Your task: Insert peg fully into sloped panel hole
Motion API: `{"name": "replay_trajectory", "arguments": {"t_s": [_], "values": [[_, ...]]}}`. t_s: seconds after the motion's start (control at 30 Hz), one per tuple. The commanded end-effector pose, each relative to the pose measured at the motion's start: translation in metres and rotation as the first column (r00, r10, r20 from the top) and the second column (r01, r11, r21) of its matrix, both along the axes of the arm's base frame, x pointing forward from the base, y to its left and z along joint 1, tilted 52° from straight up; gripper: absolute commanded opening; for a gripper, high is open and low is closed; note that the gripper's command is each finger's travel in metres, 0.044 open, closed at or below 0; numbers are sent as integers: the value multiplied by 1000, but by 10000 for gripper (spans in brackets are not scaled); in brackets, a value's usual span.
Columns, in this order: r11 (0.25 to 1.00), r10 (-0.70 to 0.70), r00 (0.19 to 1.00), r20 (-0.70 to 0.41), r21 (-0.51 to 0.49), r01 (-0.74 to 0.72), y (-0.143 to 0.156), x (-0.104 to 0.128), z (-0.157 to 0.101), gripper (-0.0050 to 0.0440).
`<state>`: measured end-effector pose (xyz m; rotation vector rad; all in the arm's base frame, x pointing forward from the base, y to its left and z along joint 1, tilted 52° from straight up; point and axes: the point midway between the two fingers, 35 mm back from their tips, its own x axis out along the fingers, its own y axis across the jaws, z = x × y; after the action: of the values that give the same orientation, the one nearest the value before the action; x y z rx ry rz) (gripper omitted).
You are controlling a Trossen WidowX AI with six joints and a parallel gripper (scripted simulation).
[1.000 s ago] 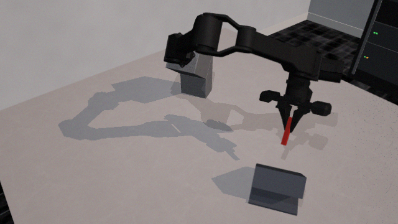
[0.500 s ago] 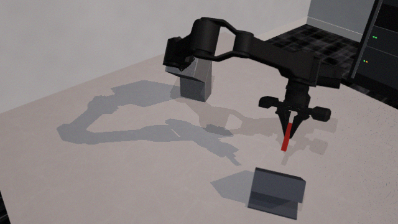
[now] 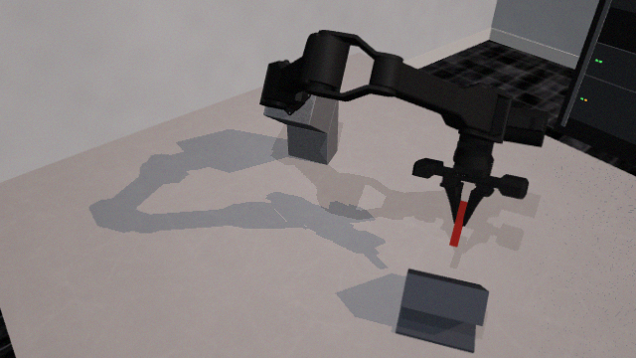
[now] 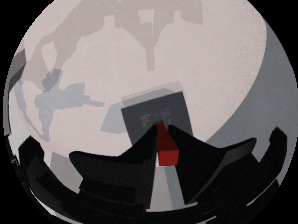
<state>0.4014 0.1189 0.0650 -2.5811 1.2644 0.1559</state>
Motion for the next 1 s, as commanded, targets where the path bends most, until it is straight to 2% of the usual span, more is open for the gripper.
{"name": "replay_trajectory", "arguments": {"t_s": [0.0, 0.97], "values": [[1000, 10, 1000, 3, -6, -10, 0, 2, 7, 0], [995, 26, 997, -72, -90, -33, -9, 9, 10, 0]]}}
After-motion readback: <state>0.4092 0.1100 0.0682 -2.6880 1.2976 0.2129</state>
